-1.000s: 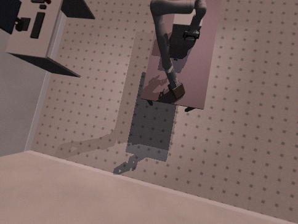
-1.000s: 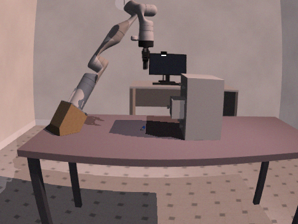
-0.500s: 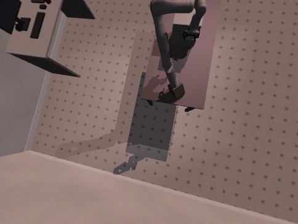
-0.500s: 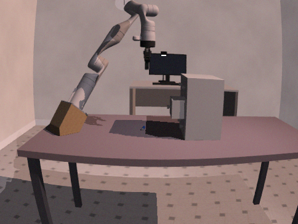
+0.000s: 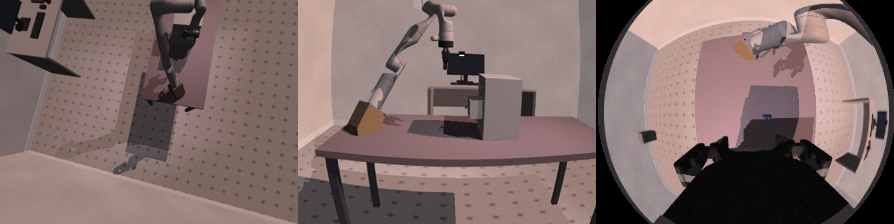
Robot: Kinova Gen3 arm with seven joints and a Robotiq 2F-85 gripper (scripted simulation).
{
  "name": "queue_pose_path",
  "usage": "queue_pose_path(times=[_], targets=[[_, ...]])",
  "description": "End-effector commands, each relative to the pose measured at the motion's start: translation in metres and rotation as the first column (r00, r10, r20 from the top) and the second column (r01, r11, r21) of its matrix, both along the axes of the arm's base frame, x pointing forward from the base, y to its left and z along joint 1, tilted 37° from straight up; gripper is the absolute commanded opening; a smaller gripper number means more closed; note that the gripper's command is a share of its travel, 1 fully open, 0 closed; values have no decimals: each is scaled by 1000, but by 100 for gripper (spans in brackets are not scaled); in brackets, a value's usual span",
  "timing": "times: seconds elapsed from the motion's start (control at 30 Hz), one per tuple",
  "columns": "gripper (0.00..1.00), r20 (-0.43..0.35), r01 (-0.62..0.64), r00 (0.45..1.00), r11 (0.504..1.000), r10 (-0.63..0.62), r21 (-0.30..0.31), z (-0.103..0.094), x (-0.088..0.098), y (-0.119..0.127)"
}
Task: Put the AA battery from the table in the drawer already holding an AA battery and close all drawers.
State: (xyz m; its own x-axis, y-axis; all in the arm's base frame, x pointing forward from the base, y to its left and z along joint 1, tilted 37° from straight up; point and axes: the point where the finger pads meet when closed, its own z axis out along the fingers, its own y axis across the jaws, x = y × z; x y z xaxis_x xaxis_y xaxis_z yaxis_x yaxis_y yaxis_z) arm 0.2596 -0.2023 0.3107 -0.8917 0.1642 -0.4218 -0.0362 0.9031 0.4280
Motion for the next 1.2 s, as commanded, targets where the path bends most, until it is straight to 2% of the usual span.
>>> queue_pose_path(times=[0.0, 0.5, 0.93, 1.17], targets=[[100, 3, -5, 1000, 1000, 5, -4, 0, 0, 0], [100, 31, -65, 997, 997, 66, -41, -1, 4, 0], [100, 67, -149, 985, 984, 156, -98, -3, 10, 1], [100, 94, -218, 968, 965, 233, -148, -4, 15, 2]])
